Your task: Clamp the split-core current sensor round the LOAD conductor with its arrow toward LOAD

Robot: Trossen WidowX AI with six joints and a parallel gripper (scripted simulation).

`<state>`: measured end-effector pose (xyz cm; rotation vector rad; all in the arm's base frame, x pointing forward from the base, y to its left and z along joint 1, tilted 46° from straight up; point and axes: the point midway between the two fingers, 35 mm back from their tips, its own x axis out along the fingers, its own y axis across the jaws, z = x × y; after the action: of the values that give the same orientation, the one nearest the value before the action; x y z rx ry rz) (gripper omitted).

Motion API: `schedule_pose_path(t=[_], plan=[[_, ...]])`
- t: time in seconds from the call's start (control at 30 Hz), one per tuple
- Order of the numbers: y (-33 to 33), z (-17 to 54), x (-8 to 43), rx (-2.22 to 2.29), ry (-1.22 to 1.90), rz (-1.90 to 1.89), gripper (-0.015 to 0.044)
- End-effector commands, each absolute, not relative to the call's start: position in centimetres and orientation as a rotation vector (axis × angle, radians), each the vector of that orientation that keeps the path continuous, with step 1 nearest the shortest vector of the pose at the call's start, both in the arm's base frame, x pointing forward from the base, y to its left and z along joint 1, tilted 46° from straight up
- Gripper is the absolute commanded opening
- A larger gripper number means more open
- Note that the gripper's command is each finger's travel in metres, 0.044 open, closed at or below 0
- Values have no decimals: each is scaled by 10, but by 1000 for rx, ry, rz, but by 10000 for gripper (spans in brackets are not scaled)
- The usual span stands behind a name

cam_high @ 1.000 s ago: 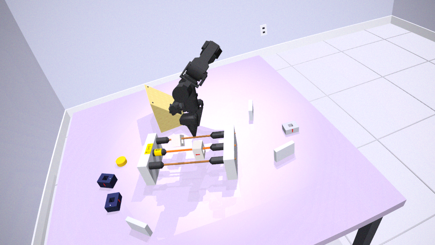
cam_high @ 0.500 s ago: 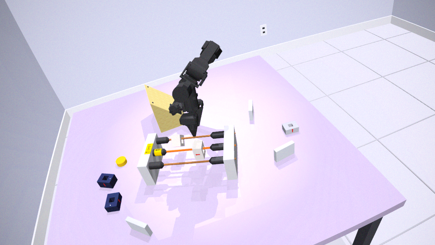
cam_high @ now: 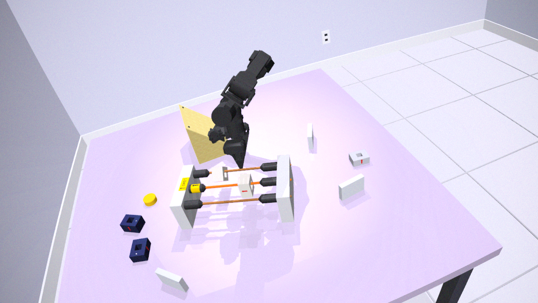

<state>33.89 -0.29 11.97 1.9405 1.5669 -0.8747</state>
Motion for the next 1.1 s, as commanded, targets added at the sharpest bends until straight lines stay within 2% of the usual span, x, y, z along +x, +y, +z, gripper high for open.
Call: schedule_pose_path(t=[0.0,0.2,0.43,1.07], plan=[[-13,108,330,1852,1627,-680,440],[-32,90,314,1644,1642,-208,440],[-51,74,295,1401,1470,288,440],[-79,57,266,998,922,749,440]])
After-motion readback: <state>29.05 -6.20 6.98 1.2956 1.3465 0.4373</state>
